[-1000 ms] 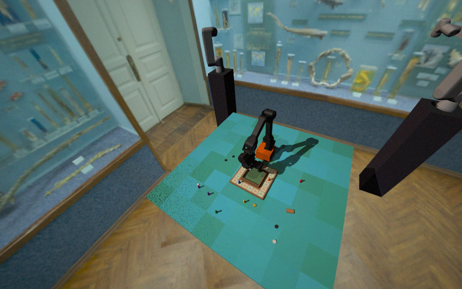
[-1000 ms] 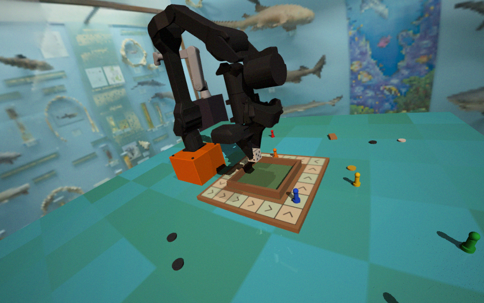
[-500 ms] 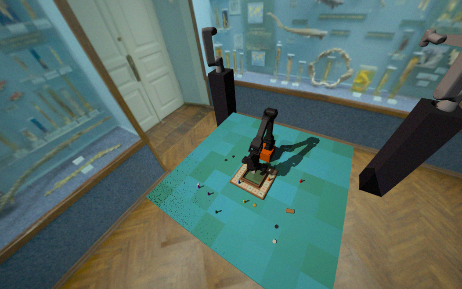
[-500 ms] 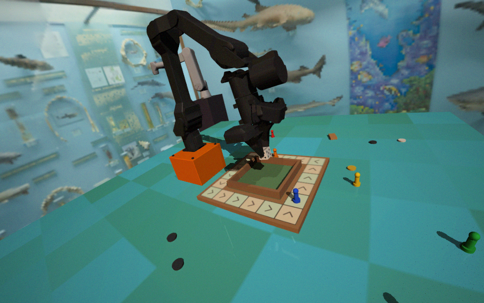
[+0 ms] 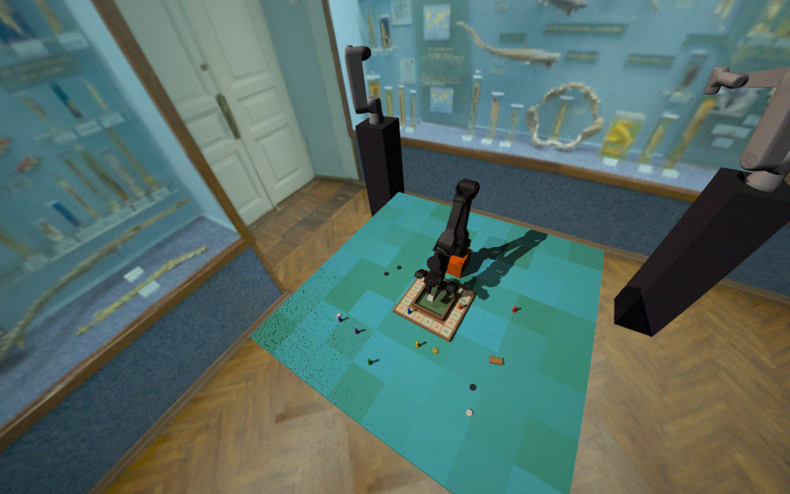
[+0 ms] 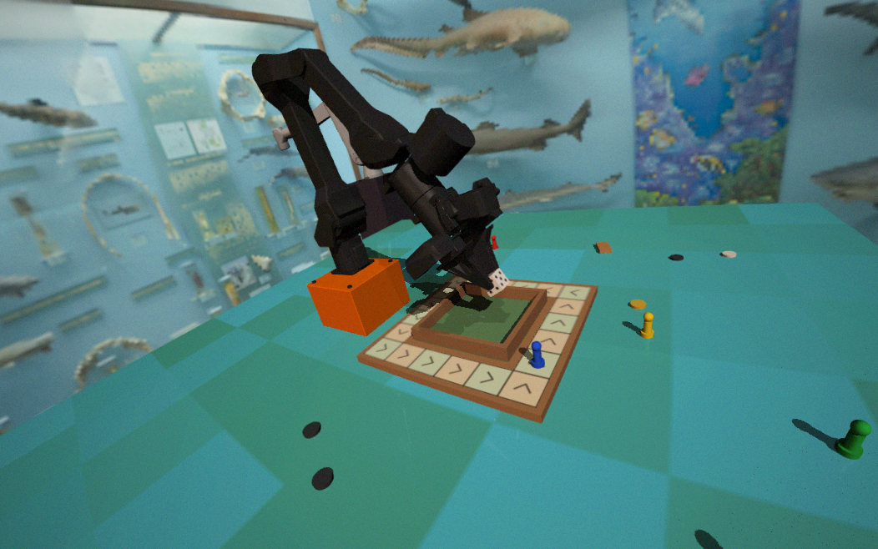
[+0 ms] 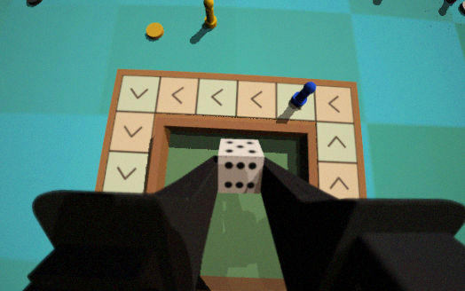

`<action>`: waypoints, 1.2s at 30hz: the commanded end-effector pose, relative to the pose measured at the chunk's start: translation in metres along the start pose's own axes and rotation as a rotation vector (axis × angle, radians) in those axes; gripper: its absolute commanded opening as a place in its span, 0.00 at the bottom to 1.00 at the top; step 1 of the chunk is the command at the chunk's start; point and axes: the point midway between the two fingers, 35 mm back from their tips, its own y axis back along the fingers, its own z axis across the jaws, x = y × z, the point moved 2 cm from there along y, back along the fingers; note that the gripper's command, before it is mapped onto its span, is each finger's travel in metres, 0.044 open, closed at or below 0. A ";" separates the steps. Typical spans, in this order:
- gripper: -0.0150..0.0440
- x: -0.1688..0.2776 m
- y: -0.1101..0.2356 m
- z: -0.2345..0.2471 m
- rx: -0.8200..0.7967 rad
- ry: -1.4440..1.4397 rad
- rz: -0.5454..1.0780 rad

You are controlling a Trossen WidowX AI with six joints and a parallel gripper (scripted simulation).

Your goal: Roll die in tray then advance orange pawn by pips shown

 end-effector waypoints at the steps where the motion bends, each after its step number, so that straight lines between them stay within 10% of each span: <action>1: 0.25 0.005 -0.001 0.000 -0.002 0.002 -0.190; 36: 0.25 0.015 0.055 0.003 -0.004 0.009 -0.274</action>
